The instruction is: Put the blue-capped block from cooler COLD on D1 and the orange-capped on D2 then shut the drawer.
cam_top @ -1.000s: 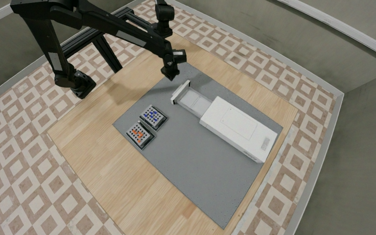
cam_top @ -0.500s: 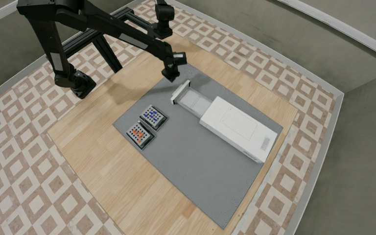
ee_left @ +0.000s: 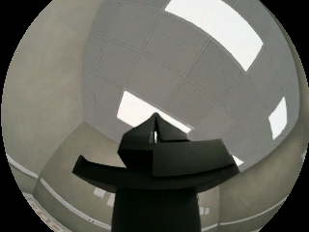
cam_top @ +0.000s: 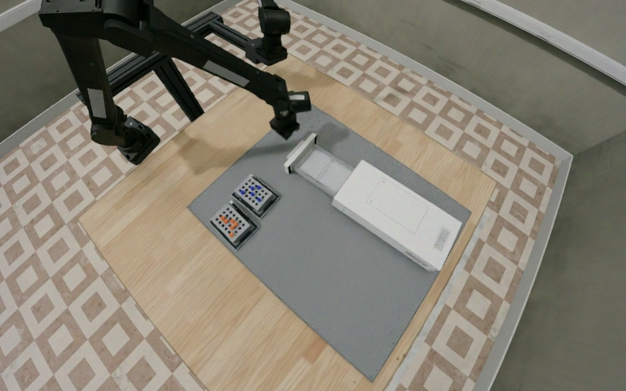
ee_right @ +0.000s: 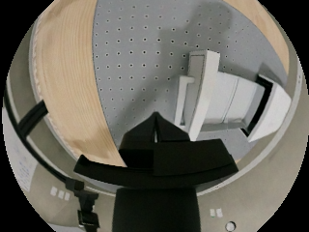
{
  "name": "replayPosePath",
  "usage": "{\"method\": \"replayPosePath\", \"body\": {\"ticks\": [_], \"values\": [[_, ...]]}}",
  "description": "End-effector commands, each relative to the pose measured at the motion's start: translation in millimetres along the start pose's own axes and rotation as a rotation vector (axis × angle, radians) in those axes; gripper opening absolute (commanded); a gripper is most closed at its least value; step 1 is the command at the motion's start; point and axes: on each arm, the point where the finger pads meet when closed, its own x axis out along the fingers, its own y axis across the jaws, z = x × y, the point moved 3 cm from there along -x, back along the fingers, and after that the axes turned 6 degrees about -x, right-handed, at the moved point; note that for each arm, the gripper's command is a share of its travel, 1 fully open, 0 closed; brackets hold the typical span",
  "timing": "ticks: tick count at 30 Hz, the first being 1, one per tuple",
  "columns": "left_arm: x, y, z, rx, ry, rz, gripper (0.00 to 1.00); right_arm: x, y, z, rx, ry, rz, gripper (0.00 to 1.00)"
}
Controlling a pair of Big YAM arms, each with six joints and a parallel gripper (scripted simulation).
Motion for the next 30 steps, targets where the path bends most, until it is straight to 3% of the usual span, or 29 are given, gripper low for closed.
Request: {"method": "replayPosePath", "body": {"ticks": [1, 30], "values": [[7.9, 3.5, -22.2, -0.002, 0.035, 0.002, 0.0, 21.5, -2.5, -2.7, -0.009, 0.007, 0.005, 0.0], [7.9, 3.5, -22.2, -0.002, 0.035, 0.002, 0.0, 48.8, -13.9, 5.9, 0.0, -0.013, -0.016, 0.0]]}}
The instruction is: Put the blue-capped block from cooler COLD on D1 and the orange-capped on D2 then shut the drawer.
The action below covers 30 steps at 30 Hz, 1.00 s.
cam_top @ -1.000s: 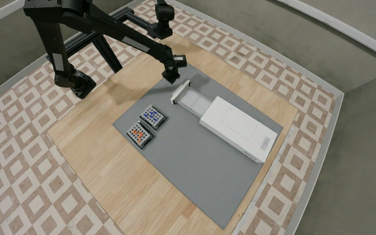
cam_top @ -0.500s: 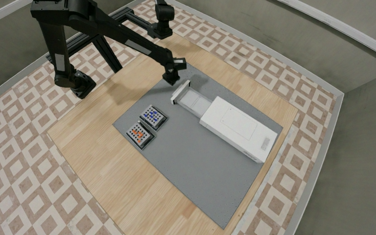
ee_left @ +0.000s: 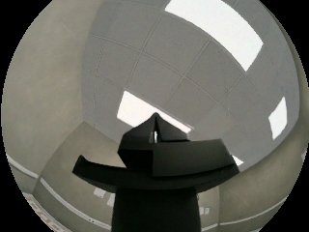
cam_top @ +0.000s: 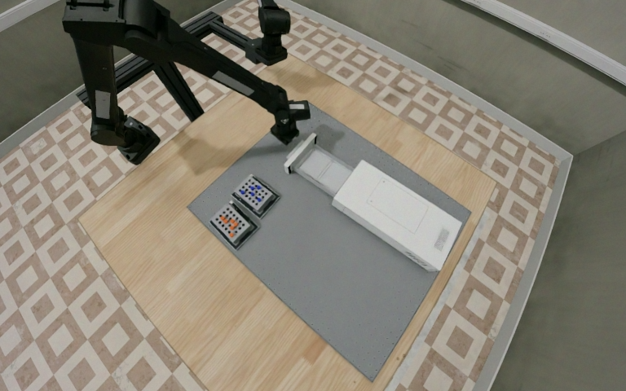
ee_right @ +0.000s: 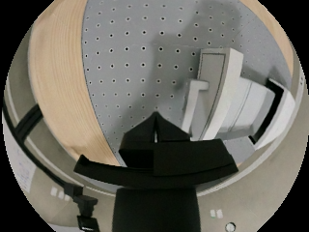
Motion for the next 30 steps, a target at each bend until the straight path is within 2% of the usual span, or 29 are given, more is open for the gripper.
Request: {"method": "replayPosePath", "body": {"ticks": [1, 30], "values": [[7.9, 3.5, -22.2, -0.002, 0.035, 0.002, 0.0, 12.1, -17.2, 8.5, -0.001, -0.018, -0.021, 0.0], [7.9, 3.5, -22.2, -0.002, 0.035, 0.002, 0.0, 14.6, -12.1, 10.9, -0.013, -0.012, -0.015, 0.0]]}}
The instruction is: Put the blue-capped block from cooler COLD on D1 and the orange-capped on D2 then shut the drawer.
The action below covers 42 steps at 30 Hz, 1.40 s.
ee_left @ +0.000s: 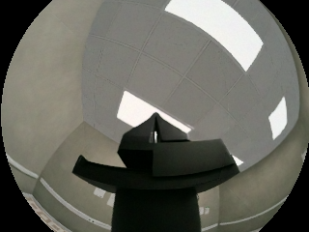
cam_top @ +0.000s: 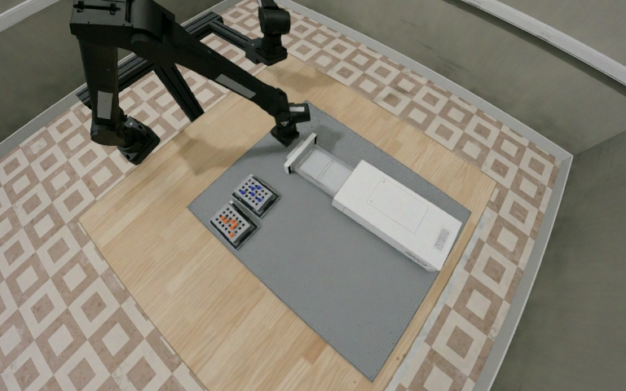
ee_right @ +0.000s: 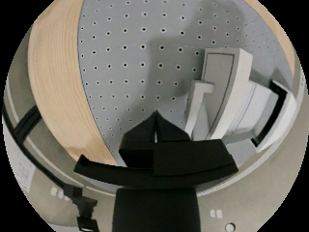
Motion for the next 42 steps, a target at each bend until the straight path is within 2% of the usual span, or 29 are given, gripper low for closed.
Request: {"method": "replayPosePath", "body": {"ticks": [1, 23, 42], "values": [[7.9, 3.5, -22.2, -0.002, 0.035, 0.002, 0.0, 3.3, -12.6, 11.6, -0.011, -0.015, -0.019, 0.0], [7.9, 3.5, -22.2, -0.002, 0.035, 0.002, 0.0, 3.3, -12.6, 11.6, -0.011, -0.015, -0.019, 0.0], [7.9, 3.5, -22.2, -0.002, 0.035, 0.002, 0.0, 4.3, -37.4, 3.4, -0.003, -0.007, -0.011, 0.0]]}}
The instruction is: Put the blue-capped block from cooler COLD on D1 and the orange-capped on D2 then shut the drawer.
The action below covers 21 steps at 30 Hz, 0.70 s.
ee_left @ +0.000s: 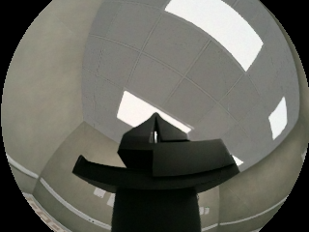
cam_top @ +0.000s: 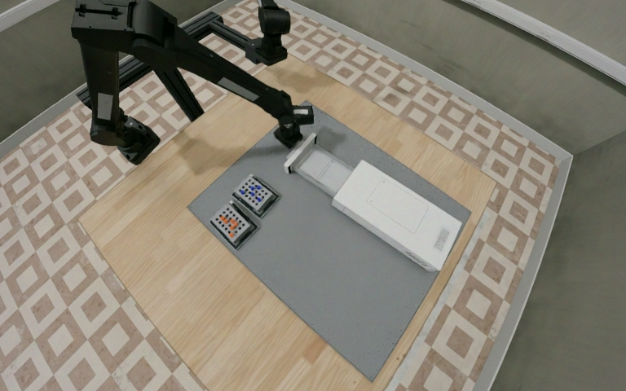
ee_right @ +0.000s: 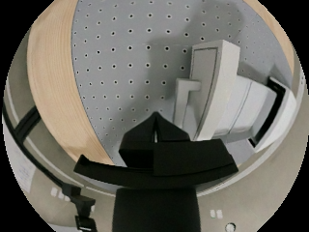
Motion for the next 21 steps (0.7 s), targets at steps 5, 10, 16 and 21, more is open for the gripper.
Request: {"method": "replayPosePath", "body": {"ticks": [5, 10, 16, 21], "values": [[7.9, 3.5, -22.2, -0.002, 0.035, 0.002, 0.0, 5.8, -26.4, 5.1, -0.009, -0.005, -0.008, 0.0], [7.9, 3.5, -22.2, -0.002, 0.035, 0.002, 0.0, 5.8, -30.5, 4.6, -0.009, -0.005, -0.008, 0.0], [7.9, 3.5, -22.2, -0.002, 0.035, 0.002, 0.0, 5.7, -38.7, 3.7, -0.009, -0.005, -0.009, 0.0], [7.9, 3.5, -22.2, -0.002, 0.035, 0.002, 0.0, 5.7, -45.6, 2.8, -0.009, -0.004, -0.01, 0.0]]}}
